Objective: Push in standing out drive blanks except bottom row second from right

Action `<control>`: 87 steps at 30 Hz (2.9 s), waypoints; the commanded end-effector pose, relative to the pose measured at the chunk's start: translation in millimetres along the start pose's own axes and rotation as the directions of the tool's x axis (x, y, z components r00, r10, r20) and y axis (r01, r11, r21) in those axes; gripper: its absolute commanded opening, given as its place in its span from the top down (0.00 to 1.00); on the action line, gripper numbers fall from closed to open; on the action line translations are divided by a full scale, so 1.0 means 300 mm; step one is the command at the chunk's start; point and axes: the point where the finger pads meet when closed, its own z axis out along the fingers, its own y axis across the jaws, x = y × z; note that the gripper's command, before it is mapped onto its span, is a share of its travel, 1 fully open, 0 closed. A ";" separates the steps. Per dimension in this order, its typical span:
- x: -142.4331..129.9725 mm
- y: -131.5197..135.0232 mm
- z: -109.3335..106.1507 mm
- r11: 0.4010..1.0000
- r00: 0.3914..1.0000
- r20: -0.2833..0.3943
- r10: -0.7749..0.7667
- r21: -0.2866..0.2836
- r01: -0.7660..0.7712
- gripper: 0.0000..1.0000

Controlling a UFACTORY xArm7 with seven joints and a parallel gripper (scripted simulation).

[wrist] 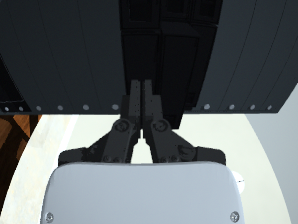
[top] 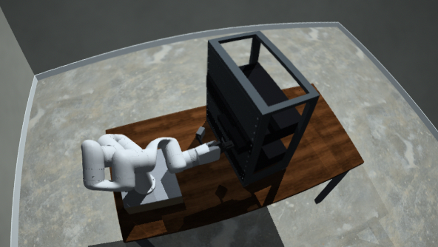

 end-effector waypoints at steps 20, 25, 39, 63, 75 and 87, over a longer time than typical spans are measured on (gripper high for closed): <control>-0.002 0.003 0.045 1.000 1.000 0.000 -0.001 -0.002 0.001 1.00; -0.002 0.003 0.045 1.000 1.000 0.000 -0.001 -0.002 0.001 1.00; -0.002 0.003 0.078 1.000 1.000 0.000 -0.001 -0.002 0.001 1.00; -0.002 0.003 0.088 1.000 1.000 0.000 -0.001 -0.002 0.001 1.00; -0.002 0.003 0.098 1.000 1.000 0.000 -0.001 -0.002 0.001 1.00; -0.002 0.003 0.106 1.000 1.000 0.000 -0.001 -0.002 0.001 1.00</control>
